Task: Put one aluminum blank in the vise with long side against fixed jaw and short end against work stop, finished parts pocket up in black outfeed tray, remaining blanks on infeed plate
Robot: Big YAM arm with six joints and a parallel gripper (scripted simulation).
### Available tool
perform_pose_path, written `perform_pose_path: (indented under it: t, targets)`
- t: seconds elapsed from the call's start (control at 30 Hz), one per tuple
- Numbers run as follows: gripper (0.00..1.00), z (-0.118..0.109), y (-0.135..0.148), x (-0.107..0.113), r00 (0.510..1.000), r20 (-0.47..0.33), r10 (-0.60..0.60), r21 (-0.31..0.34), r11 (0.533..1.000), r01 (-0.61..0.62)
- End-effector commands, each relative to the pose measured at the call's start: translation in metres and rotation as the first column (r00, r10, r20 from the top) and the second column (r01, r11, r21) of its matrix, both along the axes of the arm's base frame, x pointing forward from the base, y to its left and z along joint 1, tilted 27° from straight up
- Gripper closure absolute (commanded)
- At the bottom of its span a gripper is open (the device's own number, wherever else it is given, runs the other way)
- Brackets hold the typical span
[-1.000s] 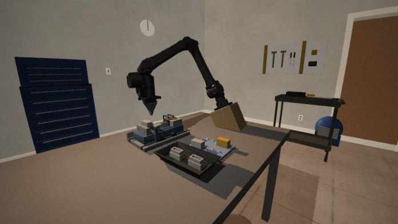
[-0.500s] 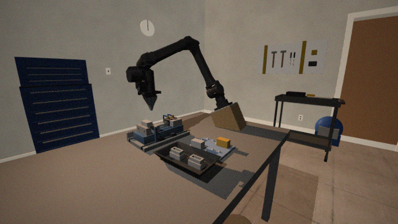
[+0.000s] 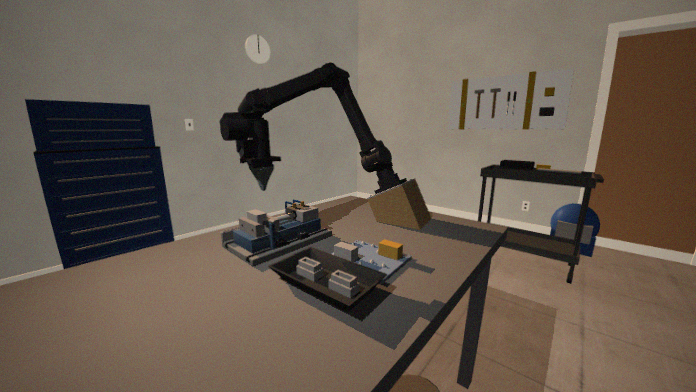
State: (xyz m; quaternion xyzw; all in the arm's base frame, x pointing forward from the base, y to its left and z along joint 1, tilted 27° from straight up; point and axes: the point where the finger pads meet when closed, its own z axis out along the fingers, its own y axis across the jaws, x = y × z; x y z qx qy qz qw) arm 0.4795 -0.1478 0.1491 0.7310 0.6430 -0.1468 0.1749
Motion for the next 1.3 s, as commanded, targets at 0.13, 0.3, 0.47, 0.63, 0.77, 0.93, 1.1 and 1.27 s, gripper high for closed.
perform_pose_path:
  t: [0.13,0.3,0.47,0.63,0.77,0.93,1.1,1.27]
  targets:
    - [1.0,0.007,0.011,0.014,0.999,0.011,0.035,-0.005,0.999,-0.035]
    - [1.0,0.011,0.01,0.017,0.996,-0.007,0.085,-0.007,0.996,-0.085]
    - [1.0,0.015,0.0,0.021,0.955,-0.109,0.276,0.004,0.961,-0.277]
    - [1.0,0.021,-0.016,0.025,0.824,-0.24,0.514,0.05,0.854,-0.518]
    - [1.0,0.027,-0.022,0.028,0.76,-0.28,0.586,0.069,0.802,-0.593]
    - [1.0,0.034,-0.034,0.035,0.512,-0.383,0.769,0.154,0.6,-0.785]
    - [1.0,0.031,-0.042,0.036,0.292,-0.437,0.851,0.245,0.425,-0.871]
    - [1.0,0.035,-0.044,0.033,0.049,-0.459,0.887,0.344,0.228,-0.911]
